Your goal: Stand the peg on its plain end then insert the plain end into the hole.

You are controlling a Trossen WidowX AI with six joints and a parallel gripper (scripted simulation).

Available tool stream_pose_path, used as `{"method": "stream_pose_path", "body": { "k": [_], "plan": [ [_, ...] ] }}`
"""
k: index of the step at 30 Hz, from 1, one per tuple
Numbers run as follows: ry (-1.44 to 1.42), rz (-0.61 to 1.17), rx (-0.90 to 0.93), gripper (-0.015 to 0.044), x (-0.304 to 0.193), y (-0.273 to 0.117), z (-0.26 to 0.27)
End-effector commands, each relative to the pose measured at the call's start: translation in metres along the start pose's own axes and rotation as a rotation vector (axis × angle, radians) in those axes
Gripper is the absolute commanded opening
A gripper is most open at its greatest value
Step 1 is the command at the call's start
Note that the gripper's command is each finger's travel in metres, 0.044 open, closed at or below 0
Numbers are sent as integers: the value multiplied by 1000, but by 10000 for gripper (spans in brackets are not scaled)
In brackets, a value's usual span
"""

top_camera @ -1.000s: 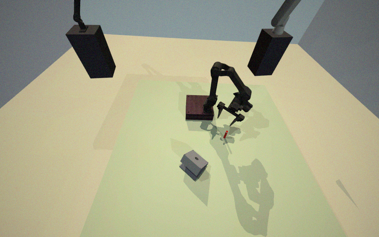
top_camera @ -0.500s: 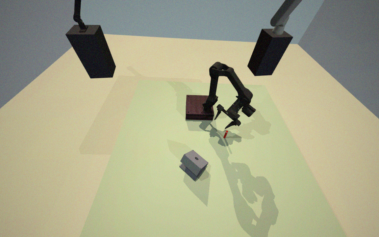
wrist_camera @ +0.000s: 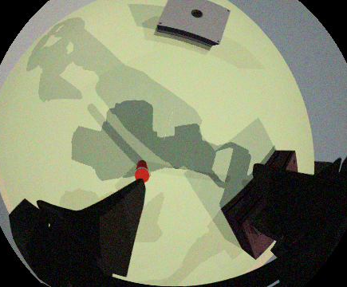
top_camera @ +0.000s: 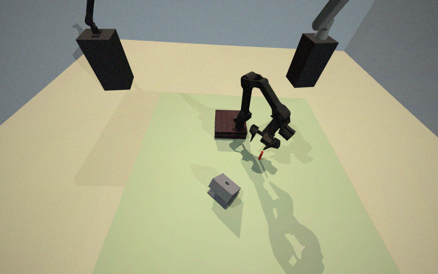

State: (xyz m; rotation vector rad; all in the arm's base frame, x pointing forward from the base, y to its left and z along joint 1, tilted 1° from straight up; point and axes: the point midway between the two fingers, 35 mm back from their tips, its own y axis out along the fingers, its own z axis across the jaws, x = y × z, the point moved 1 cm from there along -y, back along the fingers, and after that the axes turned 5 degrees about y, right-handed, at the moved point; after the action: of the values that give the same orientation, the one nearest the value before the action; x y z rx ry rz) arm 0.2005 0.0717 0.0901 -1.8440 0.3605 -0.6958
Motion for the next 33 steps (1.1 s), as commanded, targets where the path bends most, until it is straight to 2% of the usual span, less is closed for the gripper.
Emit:
{"method": "stream_pose_path", "body": {
  "k": [1, 9, 21, 27, 33],
  "plan": [
    [-38, 110, 94, 440, 4, -4, 11],
    [-110, 249, 284, 440, 14, -13, 29],
    [-115, 251, 289, 440, 14, -13, 29],
    [-218, 236, 302, 440, 10, 4, 34],
    [-221, 236, 303, 440, 9, 5, 35]
  ]
}}
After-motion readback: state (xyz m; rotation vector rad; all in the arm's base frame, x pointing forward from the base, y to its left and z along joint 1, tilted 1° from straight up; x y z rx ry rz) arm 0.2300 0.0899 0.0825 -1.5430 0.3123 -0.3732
